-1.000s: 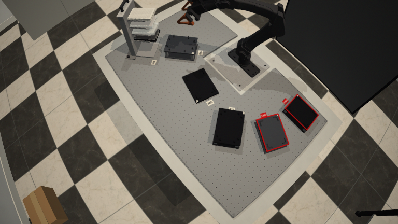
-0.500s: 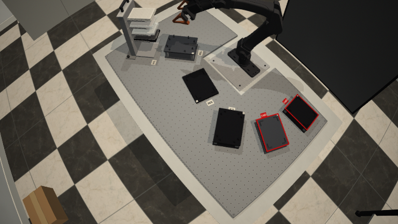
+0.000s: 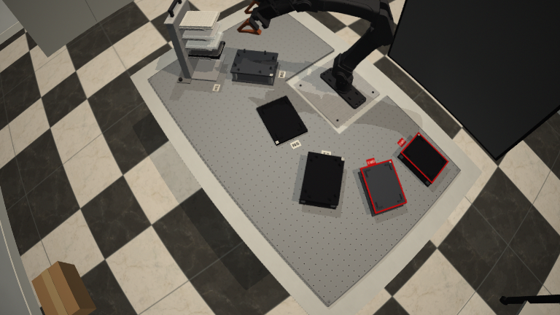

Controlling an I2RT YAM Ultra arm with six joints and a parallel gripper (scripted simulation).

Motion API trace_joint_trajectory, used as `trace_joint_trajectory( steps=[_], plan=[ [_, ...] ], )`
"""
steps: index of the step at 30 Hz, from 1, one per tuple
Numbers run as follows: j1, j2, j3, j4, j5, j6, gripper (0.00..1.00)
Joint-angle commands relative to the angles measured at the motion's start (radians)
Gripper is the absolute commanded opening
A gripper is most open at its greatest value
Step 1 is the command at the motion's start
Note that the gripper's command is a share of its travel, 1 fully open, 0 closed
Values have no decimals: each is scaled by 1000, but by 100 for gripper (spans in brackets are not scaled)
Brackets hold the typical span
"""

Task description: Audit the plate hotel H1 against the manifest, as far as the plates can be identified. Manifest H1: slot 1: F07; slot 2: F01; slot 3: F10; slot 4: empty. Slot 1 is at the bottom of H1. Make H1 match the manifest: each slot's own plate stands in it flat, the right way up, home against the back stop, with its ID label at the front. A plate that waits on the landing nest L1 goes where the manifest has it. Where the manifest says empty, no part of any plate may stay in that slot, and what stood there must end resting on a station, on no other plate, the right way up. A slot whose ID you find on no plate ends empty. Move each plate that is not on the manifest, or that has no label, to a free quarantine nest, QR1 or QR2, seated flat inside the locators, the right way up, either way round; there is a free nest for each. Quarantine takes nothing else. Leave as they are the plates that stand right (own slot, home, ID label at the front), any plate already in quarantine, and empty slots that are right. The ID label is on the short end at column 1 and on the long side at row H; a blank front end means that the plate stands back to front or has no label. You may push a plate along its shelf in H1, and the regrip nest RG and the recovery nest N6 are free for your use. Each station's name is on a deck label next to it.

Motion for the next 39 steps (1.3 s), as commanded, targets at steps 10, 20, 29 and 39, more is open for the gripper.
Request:
trace_joint_trajectory(
  steps=[10,20,29,39],
  plan=[
    [14,48,54,58,8,9,100],
    [12,48,70,78,11,11,100],
    [19,128,93,100,15,13,100],
    [23,166,113,118,17,14,100]
  ],
)
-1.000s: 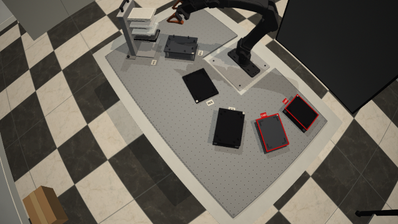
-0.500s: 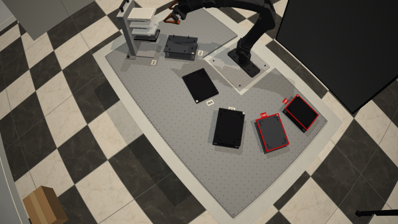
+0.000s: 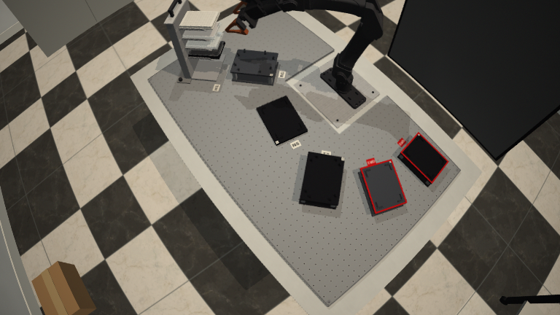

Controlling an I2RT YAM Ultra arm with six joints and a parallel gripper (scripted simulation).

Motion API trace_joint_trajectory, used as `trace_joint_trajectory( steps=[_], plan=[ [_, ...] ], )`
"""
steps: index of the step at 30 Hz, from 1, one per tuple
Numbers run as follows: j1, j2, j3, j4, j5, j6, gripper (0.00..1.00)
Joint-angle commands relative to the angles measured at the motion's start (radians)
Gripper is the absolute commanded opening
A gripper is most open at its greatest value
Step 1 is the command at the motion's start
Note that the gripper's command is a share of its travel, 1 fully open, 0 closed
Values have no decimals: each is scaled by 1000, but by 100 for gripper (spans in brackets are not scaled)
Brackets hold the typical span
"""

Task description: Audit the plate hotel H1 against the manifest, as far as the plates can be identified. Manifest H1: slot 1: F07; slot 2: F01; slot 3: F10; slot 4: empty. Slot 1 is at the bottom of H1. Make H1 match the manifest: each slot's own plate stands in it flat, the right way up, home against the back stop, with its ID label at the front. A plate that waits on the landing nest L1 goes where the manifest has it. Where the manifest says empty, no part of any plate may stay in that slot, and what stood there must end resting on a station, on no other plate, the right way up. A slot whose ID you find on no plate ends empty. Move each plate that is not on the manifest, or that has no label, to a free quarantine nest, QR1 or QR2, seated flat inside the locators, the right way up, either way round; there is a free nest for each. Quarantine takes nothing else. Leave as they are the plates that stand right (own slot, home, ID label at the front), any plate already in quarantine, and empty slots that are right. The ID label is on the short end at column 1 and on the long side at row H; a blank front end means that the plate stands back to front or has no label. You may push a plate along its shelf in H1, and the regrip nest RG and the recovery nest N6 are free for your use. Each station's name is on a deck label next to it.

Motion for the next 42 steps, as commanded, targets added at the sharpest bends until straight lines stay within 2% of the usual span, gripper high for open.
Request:
trace_joint_trajectory(
  steps=[1,12,14,15,17,29,31,32,34,42],
  plan=[
    [12,20,44,34,5,7,100],
    [11,73,76,56,8,9,100],
    [11,73,76,56,8,9,100],
    [12,41,78,57,7,9,100],
    [16,87,85,61,9,10,100],
    [16,145,124,80,12,11,100],
    [16,145,124,80,12,11,100],
    [17,113,126,82,11,11,100],
    [19,160,134,85,13,12,100],
    [21,192,163,95,14,13,100]
  ],
)
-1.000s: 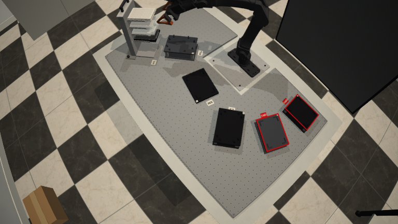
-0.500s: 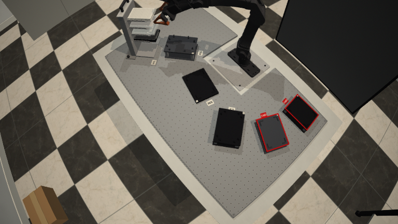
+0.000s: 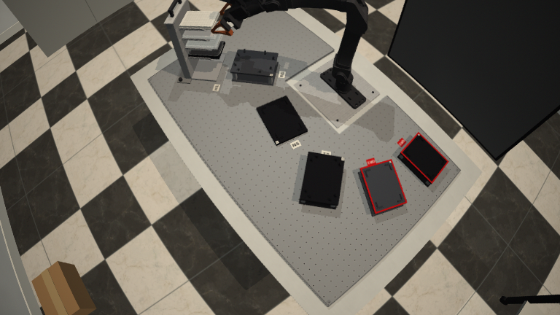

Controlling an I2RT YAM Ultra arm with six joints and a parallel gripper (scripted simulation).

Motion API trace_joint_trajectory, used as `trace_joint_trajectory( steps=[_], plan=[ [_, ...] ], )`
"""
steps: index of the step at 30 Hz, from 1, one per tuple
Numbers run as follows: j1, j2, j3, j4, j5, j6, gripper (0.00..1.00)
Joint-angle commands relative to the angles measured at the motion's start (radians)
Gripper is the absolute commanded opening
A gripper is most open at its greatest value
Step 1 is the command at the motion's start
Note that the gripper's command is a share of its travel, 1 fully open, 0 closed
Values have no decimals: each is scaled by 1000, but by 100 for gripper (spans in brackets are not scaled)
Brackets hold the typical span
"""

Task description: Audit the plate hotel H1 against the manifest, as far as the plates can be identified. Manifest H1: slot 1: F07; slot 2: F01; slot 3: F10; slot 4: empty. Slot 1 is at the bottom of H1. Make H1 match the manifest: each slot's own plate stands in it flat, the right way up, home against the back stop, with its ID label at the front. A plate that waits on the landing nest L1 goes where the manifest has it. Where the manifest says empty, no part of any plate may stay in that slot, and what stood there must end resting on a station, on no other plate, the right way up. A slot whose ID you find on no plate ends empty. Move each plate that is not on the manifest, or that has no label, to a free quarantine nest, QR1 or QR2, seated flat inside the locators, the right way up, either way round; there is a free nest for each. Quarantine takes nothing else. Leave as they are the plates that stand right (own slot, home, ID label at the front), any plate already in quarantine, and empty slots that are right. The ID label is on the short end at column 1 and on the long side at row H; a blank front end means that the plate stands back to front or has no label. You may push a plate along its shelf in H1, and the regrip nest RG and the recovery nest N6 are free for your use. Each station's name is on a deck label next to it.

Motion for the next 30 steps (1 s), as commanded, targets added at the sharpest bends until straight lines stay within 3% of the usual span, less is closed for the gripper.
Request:
trace_joint_trajectory(
  steps=[1,6,7,10,13,30],
  plan=[
    [10,2,44,27,4,7,100],
    [9,25,55,30,4,7,100],
    [6,-7,58,31,5,7,100],
    [8,41,68,34,6,8,100],
    [8,11,68,33,5,7,100],
    [8,11,69,28,5,7,100]
  ],
)
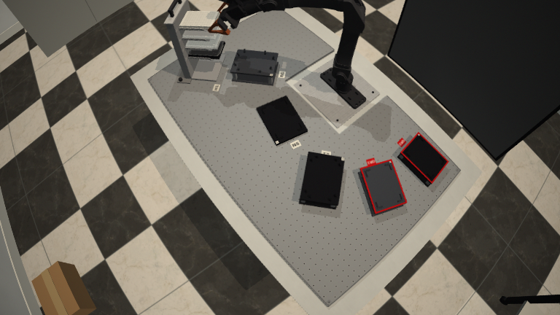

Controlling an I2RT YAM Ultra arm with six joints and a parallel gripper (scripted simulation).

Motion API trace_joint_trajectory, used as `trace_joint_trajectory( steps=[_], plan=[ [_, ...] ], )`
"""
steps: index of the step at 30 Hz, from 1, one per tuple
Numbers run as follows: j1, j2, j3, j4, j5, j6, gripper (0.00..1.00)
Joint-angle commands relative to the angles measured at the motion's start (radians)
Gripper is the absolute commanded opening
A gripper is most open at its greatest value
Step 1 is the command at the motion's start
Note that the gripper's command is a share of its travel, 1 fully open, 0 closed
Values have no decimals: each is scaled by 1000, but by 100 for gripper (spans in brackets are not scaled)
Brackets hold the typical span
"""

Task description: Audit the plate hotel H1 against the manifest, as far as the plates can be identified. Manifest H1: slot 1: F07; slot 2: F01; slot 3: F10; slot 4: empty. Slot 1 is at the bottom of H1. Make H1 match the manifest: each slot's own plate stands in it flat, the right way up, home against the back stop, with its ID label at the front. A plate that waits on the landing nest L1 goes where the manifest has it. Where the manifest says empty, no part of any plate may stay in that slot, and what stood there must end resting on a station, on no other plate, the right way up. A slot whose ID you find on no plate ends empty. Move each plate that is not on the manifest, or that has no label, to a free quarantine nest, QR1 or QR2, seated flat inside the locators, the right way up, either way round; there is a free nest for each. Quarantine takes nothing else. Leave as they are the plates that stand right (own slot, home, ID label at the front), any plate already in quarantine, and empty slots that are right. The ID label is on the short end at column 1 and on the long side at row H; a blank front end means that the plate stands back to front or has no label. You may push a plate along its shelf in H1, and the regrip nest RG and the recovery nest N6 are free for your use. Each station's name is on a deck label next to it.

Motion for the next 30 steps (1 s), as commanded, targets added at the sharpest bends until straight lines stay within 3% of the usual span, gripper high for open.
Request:
trace_joint_trajectory(
  steps=[1,12,13,30],
  plan=[
    [6,-23,36,14,3,7,100],
    [6,-23,36,14,3,7,100],
    [6,-23,36,14,3,7,86],
    [6,-23,36,14,3,6,86]
  ],
)
